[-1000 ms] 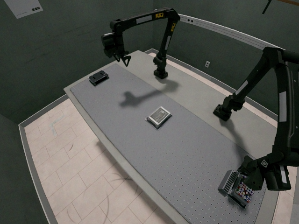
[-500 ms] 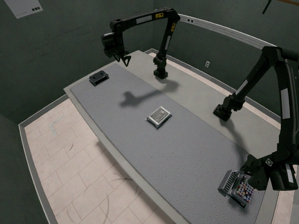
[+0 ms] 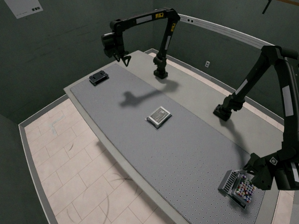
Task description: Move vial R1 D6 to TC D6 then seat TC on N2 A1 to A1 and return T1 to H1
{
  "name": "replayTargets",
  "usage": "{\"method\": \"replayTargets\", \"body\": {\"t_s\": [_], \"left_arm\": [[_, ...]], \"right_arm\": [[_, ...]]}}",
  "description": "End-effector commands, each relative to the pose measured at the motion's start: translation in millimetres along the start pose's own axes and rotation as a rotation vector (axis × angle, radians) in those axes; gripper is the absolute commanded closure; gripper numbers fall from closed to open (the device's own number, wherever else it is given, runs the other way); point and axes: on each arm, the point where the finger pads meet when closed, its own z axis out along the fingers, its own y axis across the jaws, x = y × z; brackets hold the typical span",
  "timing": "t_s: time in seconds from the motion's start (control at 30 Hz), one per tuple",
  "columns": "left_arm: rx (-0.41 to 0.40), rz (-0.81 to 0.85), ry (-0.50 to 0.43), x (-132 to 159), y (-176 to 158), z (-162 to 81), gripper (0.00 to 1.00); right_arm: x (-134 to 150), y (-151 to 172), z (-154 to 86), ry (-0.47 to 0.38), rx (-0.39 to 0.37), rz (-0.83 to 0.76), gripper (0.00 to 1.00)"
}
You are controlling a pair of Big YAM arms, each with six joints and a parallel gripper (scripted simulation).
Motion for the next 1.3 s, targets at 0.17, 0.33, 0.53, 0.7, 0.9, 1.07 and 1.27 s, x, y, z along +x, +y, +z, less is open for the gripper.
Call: {"method": "replayTargets", "body": {"t_s": [0.17,0.33,0.53,0.7,0.9,1.07,1.27], "left_arm": [[-0.033,0.004,-0.048,-18,6,-37,0.76],[-0.038,0.004,-0.057,-18,5,-50,0.76],[-0.039,0.004,-0.057,-18,5,-60,0.76],[-0.035,0.004,-0.051,-18,5,-63,0.76],[-0.028,-0.016,0.003,-20,2,-56,0.76],[-0.014,-0.016,0.021,2,-28,-56,0.76],[-0.013,-0.016,0.022,5,-46,-63,0.76]], "right_arm": [[-7,-2,-12,-0.033,0.009,0.009,0.00],[-7,-2,-12,-0.033,0.009,0.009,0.00],[-7,-2,-12,-0.033,0.009,0.009,0.00],[-7,-2,-12,-0.033,0.009,0.009,0.00],[-7,-2,-12,-0.033,0.009,0.009,0.00],[-7,-2,-12,-0.033,0.009,0.009,0.00],[-7,-2,-12,-0.033,0.009,0.009,0.00]]}}
